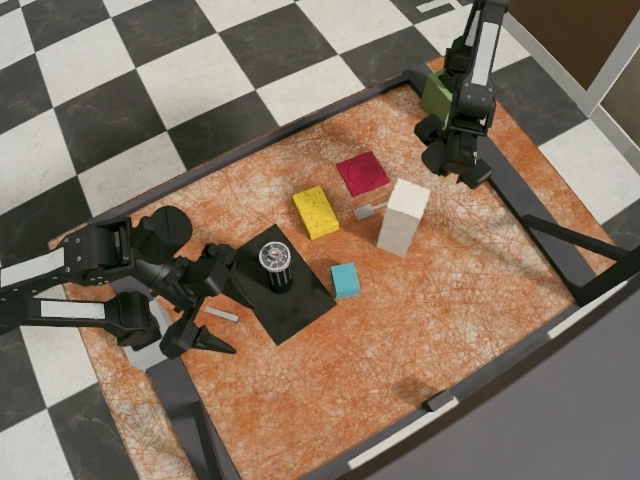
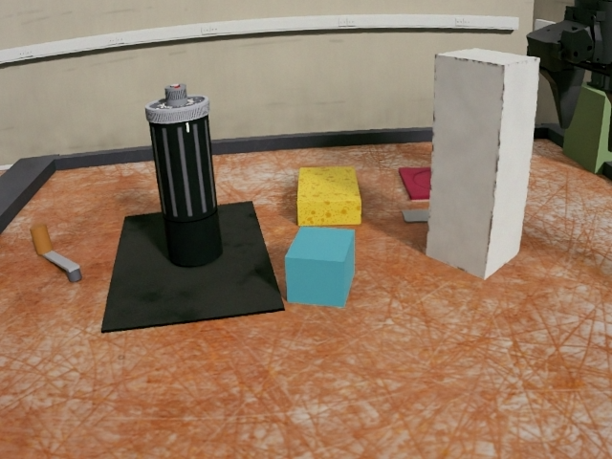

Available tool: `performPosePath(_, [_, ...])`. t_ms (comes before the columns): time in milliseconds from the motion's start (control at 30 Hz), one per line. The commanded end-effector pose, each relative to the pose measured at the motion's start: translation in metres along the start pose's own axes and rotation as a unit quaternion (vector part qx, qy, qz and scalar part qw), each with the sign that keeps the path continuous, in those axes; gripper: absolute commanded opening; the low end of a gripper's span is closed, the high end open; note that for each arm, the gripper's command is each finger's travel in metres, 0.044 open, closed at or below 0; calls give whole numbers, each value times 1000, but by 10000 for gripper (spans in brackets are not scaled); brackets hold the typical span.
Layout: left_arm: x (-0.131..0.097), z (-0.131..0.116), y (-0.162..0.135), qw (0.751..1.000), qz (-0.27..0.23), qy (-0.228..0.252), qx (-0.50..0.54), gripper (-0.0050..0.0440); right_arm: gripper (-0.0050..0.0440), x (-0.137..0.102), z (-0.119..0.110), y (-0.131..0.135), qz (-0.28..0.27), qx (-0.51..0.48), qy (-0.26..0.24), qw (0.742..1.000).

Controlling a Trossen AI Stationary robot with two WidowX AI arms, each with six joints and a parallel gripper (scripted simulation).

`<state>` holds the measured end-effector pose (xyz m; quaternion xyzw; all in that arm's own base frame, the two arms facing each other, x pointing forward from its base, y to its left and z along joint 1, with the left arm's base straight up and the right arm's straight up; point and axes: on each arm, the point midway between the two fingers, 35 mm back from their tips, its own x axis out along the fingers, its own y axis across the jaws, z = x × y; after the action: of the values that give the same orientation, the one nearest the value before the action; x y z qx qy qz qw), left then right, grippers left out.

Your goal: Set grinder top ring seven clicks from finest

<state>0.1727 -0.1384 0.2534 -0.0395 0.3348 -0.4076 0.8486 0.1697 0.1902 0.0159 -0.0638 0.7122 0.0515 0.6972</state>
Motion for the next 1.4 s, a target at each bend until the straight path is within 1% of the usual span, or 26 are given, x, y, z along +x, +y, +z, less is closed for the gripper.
performPosePath(0, [-3, 5, -2, 1000, 0, -8, 6, 400, 400, -6, 4, 3, 8, 0, -11, 1000])
performPosePath(600, [-3, 5, -2, 1000, 0, -8, 6, 400, 400, -6, 4, 3, 8, 1, -11, 1000])
performPosePath(800, [-3, 8, 0, 1000, 6, -5, 13, 400, 400, -10, 8, 2, 21, 6, -15, 1000])
performPosePath(1033, [-1, 9, 8, 999, 20, 8, 41, 400, 400, -24, 23, -5, 60, 32, -28, 997])
performPosePath(1100, [-1, 9, 8, 999, 20, 8, 41, 400, 400, -24, 23, -5, 60, 32, -28, 997])
performPosePath(1233, [2, 11, 16, 997, 33, 24, 71, 400, 400, -39, 38, -14, 99, 58, -45, 992])
performPosePath(1367, [5, 12, 27, 991, 49, 46, 112, 400, 400, -59, 56, -31, 147, 90, -73, 982])
